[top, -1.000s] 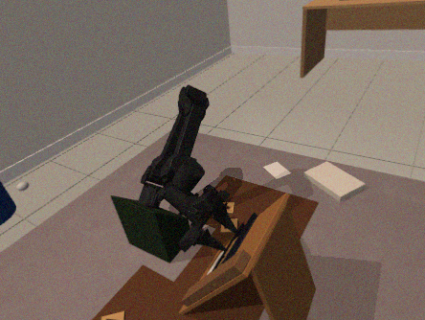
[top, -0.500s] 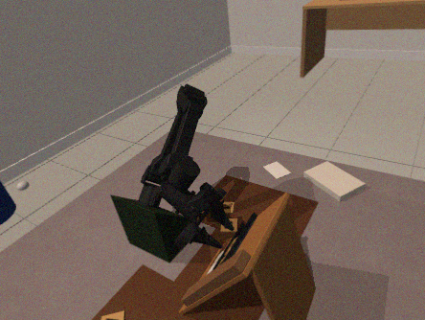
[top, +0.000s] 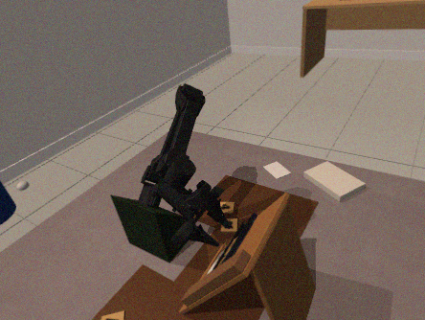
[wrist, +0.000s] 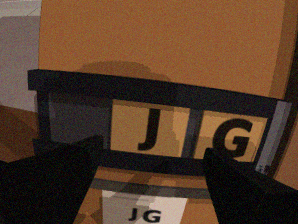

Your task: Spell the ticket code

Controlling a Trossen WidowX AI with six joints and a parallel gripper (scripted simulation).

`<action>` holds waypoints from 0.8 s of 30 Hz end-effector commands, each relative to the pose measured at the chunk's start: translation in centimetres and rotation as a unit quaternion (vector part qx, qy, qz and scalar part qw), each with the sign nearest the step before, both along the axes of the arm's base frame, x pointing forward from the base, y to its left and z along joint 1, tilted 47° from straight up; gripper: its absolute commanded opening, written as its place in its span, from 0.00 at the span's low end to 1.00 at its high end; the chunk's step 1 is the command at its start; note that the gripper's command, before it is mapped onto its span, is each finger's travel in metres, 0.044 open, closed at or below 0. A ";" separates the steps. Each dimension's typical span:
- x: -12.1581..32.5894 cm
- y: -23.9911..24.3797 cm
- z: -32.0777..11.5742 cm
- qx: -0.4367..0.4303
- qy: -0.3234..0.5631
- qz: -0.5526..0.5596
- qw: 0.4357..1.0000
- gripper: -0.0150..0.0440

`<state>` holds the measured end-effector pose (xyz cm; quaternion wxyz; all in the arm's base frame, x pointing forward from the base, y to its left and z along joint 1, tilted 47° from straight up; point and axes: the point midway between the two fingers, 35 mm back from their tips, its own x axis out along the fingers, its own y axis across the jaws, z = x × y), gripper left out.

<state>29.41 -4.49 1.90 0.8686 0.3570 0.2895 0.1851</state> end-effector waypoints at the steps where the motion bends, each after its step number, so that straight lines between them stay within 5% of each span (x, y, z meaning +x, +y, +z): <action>1: -0.2 -0.2 0.2 -0.001 -0.003 0.001 1.000 0.75; 19: -0.9 -0.6 0.7 -0.001 -0.002 0.001 1.000 0.75; 24: -0.8 -0.5 0.5 0.000 0.001 0.000 1.000 0.53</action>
